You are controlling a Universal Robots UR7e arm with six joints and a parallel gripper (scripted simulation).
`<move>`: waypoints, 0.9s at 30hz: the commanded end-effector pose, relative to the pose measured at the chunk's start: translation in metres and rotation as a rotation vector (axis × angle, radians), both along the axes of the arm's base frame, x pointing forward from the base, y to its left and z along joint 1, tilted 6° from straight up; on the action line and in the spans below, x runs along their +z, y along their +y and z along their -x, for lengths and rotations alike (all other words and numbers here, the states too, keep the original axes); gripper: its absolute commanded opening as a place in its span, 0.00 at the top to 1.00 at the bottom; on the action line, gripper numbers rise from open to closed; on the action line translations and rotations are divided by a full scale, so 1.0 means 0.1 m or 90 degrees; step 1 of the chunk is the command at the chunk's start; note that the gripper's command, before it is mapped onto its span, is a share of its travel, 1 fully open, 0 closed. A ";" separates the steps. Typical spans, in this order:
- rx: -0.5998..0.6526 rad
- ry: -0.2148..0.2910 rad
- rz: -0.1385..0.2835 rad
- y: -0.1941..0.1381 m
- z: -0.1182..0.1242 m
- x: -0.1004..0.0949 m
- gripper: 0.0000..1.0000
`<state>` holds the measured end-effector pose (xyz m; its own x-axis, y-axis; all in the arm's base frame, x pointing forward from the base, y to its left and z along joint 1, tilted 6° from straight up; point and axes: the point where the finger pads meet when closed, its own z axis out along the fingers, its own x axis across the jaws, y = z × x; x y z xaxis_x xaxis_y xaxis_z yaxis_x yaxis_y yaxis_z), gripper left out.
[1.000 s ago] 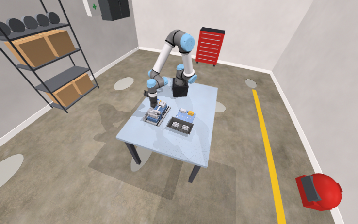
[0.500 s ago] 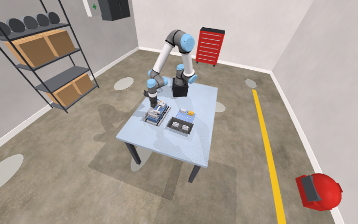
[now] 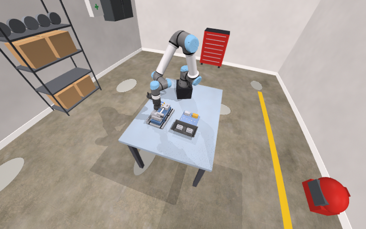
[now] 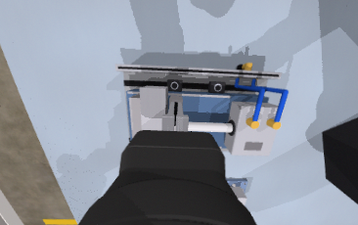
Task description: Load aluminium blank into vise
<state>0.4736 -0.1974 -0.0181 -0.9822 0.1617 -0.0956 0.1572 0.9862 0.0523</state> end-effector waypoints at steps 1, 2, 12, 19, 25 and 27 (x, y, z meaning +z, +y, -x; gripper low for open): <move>0.000 -0.001 0.001 0.00 -0.01 0.01 1.00; 0.000 -0.001 0.001 -0.01 -0.02 0.01 1.00; 0.000 -0.001 0.001 -0.01 -0.04 0.01 1.00; 0.000 -0.001 0.001 -0.01 -0.06 0.01 1.00; 0.000 -0.001 0.001 -0.01 -0.07 0.01 1.00; 0.000 -0.001 0.001 -0.02 -0.08 0.01 1.00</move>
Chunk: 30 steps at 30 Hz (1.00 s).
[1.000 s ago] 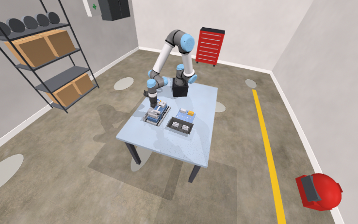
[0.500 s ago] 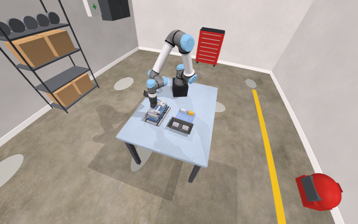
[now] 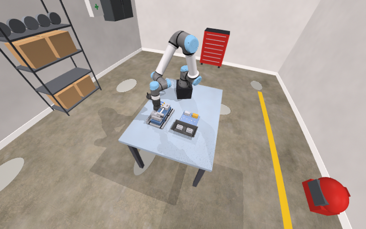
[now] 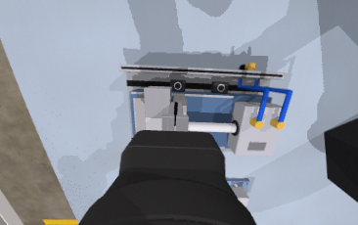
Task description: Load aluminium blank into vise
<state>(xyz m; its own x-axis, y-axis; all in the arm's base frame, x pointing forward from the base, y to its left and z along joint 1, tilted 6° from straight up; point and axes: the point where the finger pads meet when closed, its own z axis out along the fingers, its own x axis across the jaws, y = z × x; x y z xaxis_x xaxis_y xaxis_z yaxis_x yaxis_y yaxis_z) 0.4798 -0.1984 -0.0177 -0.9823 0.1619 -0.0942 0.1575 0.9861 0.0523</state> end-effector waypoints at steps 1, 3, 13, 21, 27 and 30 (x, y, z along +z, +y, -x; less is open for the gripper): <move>0.000 -0.002 0.001 -0.01 -0.02 0.01 1.00; 0.000 -0.002 0.001 -0.01 -0.02 0.01 1.00; 0.000 -0.002 0.001 -0.01 -0.04 0.01 1.00; 0.000 -0.002 0.001 -0.01 -0.05 0.01 1.00; 0.000 -0.002 0.001 -0.01 -0.05 0.01 1.00; 0.000 -0.002 0.001 -0.01 -0.05 0.01 1.00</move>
